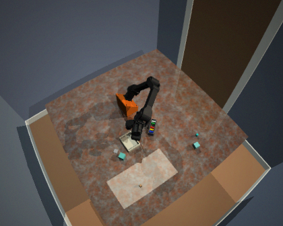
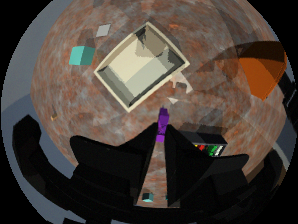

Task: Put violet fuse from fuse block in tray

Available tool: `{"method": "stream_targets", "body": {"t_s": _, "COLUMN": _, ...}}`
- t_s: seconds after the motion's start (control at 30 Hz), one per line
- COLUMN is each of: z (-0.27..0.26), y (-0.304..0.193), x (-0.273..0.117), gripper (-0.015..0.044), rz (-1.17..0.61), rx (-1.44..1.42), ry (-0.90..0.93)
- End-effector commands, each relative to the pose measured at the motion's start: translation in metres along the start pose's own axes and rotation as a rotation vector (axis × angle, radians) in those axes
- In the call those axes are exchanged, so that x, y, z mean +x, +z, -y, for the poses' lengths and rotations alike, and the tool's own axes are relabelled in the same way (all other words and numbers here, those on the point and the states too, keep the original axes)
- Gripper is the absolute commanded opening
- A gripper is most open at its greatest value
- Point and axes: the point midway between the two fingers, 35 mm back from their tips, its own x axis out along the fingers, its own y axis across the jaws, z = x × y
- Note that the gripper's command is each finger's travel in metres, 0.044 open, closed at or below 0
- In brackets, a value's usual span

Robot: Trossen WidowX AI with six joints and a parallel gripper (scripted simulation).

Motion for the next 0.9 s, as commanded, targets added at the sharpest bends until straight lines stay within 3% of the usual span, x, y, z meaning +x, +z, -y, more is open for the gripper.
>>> {"method": "stream_targets", "body": {"t_s": 0.0, "z": -0.014, "y": 0.015, "x": 0.000, "gripper": 0.0000, "rz": 0.003, "rx": -0.007, "ry": 0.003}}
{"method": "stream_targets", "body": {"t_s": 0.33, "z": -0.047, "y": 0.060, "x": 0.006, "gripper": 0.0000, "rz": -0.001, "rx": -0.011, "ry": -0.003}}
{"method": "stream_targets", "body": {"t_s": 0.87, "z": -0.048, "y": 0.060, "x": 0.026, "gripper": 0.0000, "rz": -0.002, "rx": -0.011, "ry": -0.004}}
